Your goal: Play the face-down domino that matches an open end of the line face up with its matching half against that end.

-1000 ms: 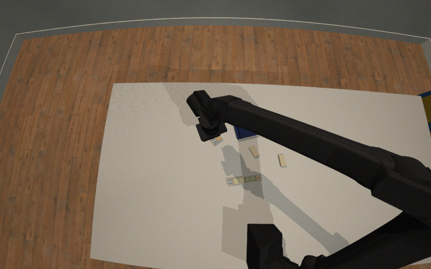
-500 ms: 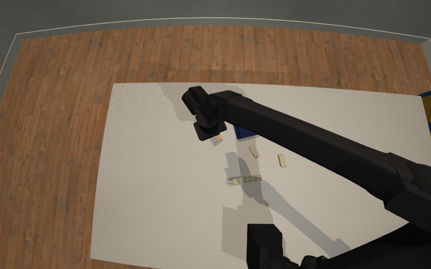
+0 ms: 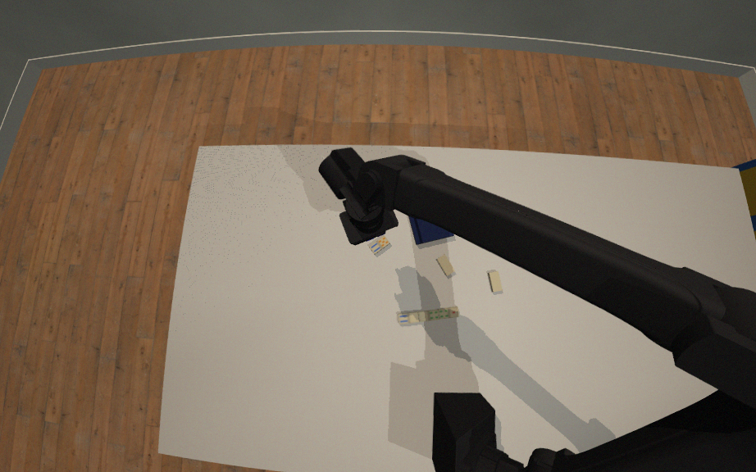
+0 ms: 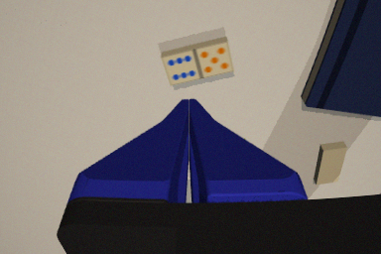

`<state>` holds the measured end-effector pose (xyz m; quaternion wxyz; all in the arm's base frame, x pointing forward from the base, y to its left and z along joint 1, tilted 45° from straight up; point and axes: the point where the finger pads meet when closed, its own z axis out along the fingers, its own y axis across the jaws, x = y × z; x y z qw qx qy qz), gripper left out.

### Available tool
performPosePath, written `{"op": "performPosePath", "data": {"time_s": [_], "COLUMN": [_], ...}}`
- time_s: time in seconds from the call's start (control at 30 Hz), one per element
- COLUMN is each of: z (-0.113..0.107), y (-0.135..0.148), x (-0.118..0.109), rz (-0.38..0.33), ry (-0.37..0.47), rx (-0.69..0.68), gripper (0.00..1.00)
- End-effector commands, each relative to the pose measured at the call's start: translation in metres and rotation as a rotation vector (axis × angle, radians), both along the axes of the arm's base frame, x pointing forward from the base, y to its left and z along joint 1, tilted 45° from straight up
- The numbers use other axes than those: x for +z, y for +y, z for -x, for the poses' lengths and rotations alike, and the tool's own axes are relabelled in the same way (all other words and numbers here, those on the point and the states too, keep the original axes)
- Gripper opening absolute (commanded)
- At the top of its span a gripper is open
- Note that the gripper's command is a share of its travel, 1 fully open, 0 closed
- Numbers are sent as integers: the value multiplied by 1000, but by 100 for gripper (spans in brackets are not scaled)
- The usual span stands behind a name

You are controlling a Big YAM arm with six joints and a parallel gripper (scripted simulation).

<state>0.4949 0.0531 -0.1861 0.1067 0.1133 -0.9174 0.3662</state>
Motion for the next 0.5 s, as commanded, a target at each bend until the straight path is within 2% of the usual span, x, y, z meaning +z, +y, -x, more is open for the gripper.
{"op": "performPosePath", "data": {"time_s": [0.0, 0.27, 0.3, 0.47], "z": [-27, -30, -10, -10], "y": [18, 20, 6, 6], "x": [15, 17, 7, 7], "rz": [-14, -15, -6, -6], "ry": [-53, -58, -16, -16], "rx": [8, 8, 5, 5], "gripper": [0, 0, 0, 0]}}
